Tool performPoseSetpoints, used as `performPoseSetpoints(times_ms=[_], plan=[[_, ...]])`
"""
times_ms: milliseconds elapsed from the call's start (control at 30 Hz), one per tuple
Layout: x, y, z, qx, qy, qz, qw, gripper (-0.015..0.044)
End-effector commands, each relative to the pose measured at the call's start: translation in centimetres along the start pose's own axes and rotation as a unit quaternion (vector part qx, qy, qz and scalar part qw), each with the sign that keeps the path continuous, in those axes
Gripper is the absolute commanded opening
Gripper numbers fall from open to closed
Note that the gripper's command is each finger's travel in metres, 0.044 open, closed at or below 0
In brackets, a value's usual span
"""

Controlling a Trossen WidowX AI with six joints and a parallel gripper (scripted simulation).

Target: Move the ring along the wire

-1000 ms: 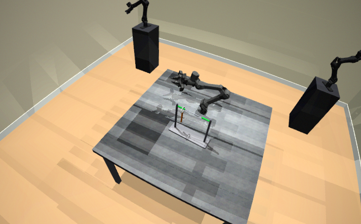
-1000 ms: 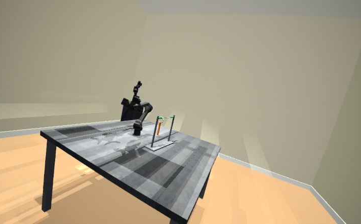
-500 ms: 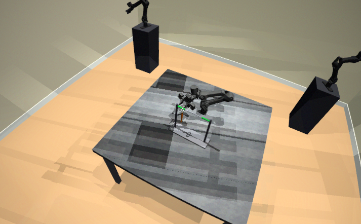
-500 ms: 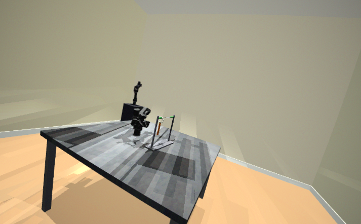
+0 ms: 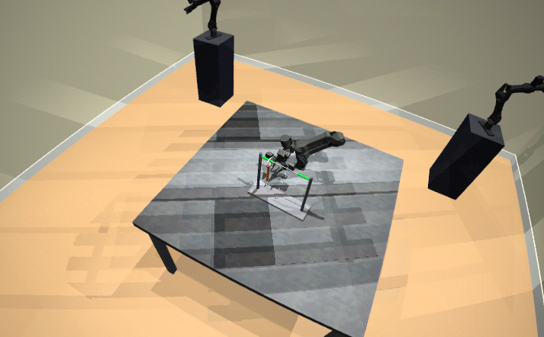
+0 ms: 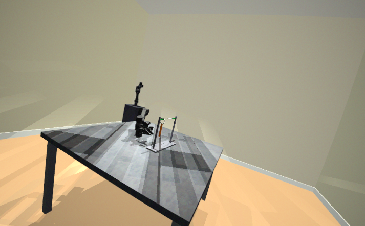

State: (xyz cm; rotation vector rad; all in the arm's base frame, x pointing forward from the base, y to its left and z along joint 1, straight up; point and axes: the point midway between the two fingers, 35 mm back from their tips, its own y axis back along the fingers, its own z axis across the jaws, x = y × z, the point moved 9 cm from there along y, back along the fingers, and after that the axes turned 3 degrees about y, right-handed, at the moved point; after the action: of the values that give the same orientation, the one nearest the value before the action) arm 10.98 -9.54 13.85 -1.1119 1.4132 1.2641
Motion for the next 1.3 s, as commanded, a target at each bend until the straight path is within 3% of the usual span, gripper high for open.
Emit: performPoseSetpoints(times_ms=[0,333,1267], plan=[[-1.1,-0.9,-0.1,-0.002,0.0,0.0,1.0,0.016],[-4.5,-3.8,0.0,0.003,0.0,-0.008,1.0,0.016],[-5.0,-6.6,-0.2,0.003,0.0,-0.008,1.0,0.016]])
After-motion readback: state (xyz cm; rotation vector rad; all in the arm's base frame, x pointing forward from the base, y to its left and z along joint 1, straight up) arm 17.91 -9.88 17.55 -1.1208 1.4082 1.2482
